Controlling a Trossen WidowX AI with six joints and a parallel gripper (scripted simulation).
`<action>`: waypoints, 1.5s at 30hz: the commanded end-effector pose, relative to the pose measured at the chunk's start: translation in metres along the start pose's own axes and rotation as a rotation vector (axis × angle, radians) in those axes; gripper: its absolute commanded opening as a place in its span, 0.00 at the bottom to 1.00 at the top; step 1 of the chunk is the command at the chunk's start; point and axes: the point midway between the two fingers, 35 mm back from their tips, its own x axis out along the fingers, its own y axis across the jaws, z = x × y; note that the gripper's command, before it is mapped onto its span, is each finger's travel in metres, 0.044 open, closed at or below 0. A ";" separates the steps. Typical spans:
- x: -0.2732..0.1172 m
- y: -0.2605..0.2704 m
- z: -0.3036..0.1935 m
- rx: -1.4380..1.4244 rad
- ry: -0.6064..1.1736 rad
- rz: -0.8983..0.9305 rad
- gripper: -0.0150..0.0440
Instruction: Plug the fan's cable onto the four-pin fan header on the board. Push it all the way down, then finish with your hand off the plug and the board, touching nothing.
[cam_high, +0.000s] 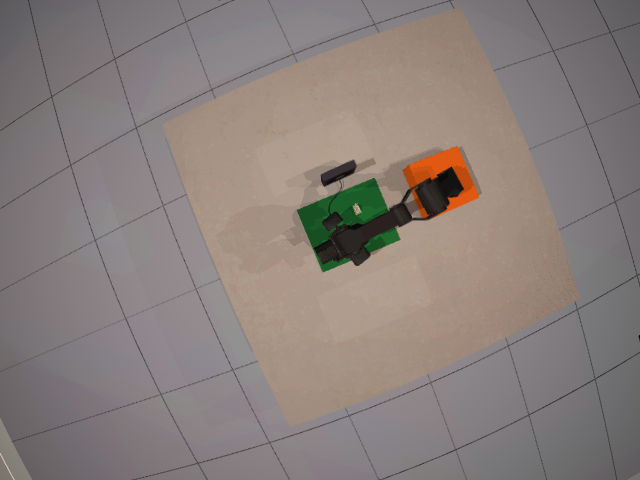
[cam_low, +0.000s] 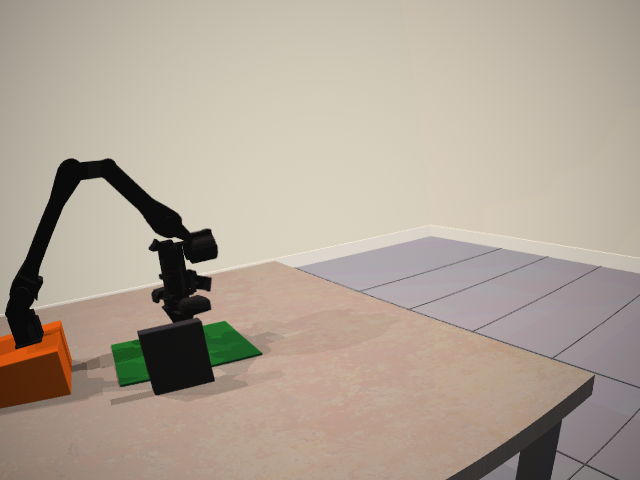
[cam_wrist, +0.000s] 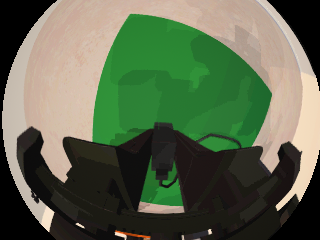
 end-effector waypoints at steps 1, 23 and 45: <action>-0.024 0.000 0.002 -0.002 -0.005 0.001 0.25; -0.049 -0.024 -0.031 -0.470 -0.001 0.001 0.25; -0.047 -0.052 -0.088 -1.230 0.005 0.002 0.25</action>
